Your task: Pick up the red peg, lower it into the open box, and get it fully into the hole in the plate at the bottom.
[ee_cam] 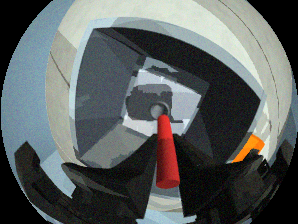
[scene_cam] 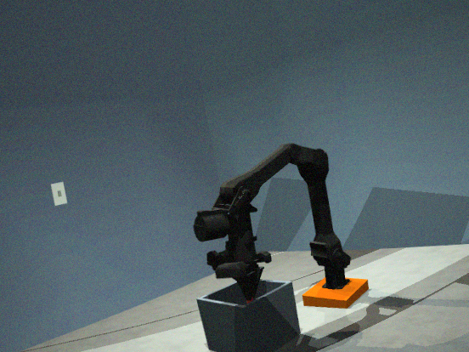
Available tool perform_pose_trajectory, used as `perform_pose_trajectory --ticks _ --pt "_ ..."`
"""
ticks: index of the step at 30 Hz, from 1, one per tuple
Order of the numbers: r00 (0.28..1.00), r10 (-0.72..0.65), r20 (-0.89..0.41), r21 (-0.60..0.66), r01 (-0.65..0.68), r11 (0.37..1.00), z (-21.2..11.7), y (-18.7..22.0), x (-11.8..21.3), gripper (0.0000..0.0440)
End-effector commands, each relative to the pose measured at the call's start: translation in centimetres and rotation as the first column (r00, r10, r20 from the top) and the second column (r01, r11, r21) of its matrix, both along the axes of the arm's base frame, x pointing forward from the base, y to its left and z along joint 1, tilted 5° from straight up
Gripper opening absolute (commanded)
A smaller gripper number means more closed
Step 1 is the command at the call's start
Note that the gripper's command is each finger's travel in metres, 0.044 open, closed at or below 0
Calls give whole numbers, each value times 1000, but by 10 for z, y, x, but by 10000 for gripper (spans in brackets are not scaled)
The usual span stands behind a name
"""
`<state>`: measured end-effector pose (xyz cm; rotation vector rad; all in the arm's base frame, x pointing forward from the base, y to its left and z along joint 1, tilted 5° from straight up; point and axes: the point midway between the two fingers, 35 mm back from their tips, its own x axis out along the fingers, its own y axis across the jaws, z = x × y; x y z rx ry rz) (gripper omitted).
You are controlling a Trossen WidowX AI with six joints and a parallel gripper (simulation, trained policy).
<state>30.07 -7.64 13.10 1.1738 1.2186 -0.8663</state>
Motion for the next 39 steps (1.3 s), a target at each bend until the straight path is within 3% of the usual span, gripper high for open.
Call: perform_pose_trajectory --ticks 1,18,26,39 --pt "1000 27 -7 15 -27 1000 -13 2 5 0" --pt "992 119 -34 14 -119 993 -54 4 14 4" --pt "986 145 -80 23 -144 989 -64 6 7 170" --pt "989 135 -63 72 -131 989 -45 -6 12 169"
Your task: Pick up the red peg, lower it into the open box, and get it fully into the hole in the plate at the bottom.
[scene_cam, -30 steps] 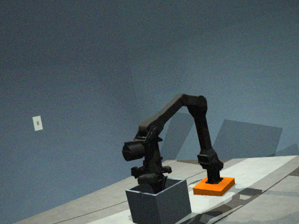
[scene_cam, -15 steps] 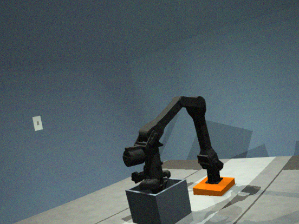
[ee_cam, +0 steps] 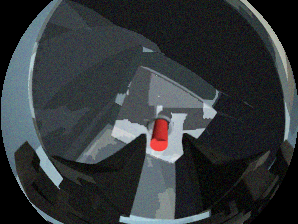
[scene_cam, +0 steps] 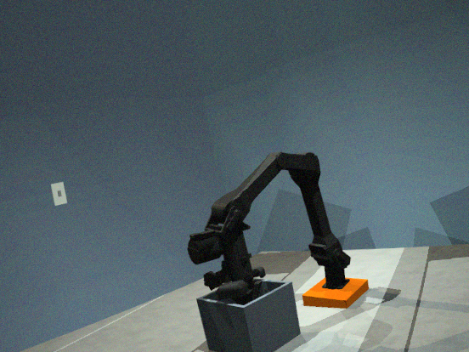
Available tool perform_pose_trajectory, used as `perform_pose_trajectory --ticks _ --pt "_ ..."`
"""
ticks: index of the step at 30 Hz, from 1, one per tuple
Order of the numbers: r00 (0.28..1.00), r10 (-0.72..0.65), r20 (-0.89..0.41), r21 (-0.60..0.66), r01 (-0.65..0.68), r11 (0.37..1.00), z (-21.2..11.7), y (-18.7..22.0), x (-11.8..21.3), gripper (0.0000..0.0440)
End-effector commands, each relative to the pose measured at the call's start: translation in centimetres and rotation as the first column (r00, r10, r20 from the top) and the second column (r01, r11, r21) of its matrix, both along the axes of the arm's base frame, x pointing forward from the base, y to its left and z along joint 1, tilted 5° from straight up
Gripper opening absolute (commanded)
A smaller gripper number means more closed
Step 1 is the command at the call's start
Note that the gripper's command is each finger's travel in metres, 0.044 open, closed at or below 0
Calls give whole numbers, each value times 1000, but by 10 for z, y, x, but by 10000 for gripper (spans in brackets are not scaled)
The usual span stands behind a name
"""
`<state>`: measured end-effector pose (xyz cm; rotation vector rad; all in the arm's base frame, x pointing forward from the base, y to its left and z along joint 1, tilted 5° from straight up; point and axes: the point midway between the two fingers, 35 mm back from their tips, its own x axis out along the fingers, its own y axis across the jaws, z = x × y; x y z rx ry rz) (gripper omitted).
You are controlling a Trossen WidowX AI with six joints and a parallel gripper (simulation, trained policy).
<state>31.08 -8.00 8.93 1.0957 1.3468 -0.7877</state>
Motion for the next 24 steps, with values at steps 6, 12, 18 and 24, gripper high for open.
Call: perform_pose_trajectory --ticks 6,12,18,24 --pt "1000 7 18 42 -8 999 9 -8 10 167" --pt "997 9 73 65 -14 998 27 -10 19 166" --pt "991 10 135 97 -23 995 45 -12 28 169" --pt "982 17 188 124 -41 991 56 -15 36 171"
